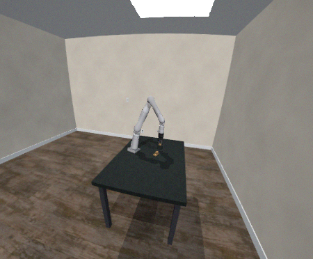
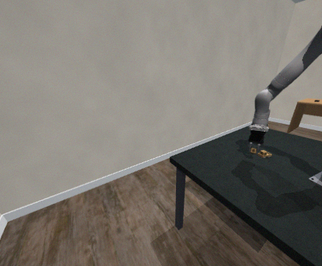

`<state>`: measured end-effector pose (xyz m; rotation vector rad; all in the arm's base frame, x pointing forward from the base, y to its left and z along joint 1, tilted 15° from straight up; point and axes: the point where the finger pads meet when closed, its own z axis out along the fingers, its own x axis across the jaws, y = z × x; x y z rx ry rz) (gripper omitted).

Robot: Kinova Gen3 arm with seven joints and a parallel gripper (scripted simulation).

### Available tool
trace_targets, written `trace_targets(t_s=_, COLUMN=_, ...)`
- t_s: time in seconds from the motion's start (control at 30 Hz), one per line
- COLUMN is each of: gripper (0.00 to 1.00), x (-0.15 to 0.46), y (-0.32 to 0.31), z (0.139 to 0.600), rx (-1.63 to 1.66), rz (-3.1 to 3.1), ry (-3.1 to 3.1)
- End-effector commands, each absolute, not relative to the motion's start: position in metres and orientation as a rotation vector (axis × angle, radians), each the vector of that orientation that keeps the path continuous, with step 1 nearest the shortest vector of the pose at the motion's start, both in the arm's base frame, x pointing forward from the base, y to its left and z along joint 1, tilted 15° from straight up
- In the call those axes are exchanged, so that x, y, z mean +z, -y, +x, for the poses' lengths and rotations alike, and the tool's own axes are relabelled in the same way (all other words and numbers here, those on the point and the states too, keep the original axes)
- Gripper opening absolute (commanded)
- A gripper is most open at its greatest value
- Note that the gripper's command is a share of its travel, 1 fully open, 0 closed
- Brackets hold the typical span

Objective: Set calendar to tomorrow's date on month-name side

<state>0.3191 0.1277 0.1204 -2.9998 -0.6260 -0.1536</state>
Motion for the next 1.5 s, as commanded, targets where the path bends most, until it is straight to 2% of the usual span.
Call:
trace_targets(t_s=0.0, gripper=0.57, x=0.1195, y=-0.1209, z=0.3217, rx=-0.145, rz=-2.994, ry=0.594)
trace_targets(t_s=1.47, gripper=0.57, x=0.1235, y=-0.1225, z=0.3279, rx=-0.140, rz=-2.842, ry=0.580)
